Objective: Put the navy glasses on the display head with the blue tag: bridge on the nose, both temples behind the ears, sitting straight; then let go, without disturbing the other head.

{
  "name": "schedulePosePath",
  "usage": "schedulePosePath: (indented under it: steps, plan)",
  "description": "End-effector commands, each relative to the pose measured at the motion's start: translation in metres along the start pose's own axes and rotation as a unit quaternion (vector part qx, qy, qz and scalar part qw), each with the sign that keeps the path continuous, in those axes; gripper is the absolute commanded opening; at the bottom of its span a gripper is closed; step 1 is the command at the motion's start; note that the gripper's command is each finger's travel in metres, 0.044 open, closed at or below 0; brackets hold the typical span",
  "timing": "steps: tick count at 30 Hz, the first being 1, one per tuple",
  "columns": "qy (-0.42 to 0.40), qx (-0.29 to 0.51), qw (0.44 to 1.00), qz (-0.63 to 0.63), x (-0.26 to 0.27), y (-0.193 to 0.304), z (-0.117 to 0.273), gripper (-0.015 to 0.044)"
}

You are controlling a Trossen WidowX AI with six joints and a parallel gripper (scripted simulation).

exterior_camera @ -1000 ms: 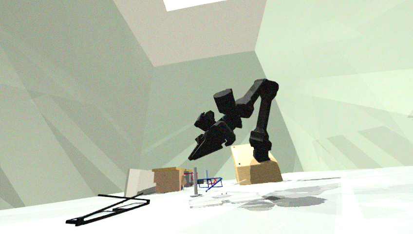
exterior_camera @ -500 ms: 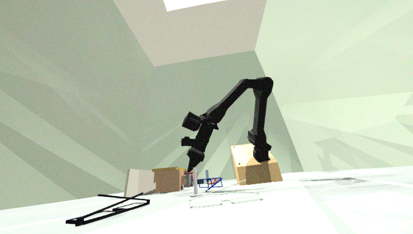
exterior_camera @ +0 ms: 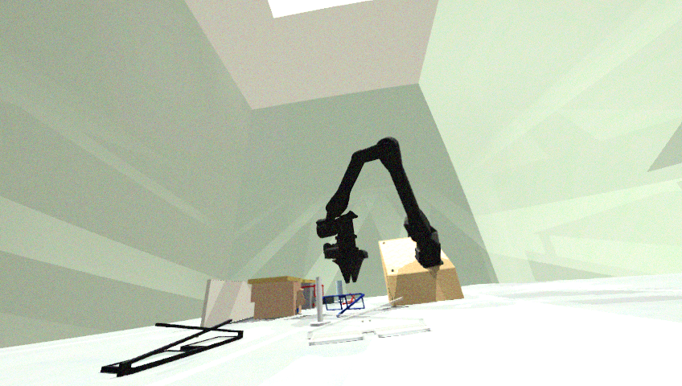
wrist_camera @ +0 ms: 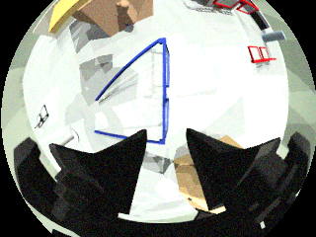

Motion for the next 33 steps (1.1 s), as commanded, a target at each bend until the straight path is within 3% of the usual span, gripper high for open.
schedulePosePath:
  steps: [1, 3, 6, 33]
  plan:
    - [-0.018, 0.013, 1.000, -0.011, -0.001, 0.001, 0.002, 0.0200]
    - [-0.018, 0.013, 1.000, -0.011, -0.001, 0.001, 0.002, 0.0200]
    - [-0.018, 0.013, 1.000, -0.011, -0.001, 0.001, 0.002, 0.0121]
    - [-0.018, 0.012, 1.000, -0.011, -0.002, 0.000, -0.025, 0.0120]
Point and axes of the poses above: the point midway between the two fingers, 35 mm back from their tips, its own z axis back along the fingers, its own x axis across the jaws, y = z × x, the point moved 3 cm from there along z, back along the fingers, and after that the axes turned 7 degrees about -z, right-handed, at the moved point
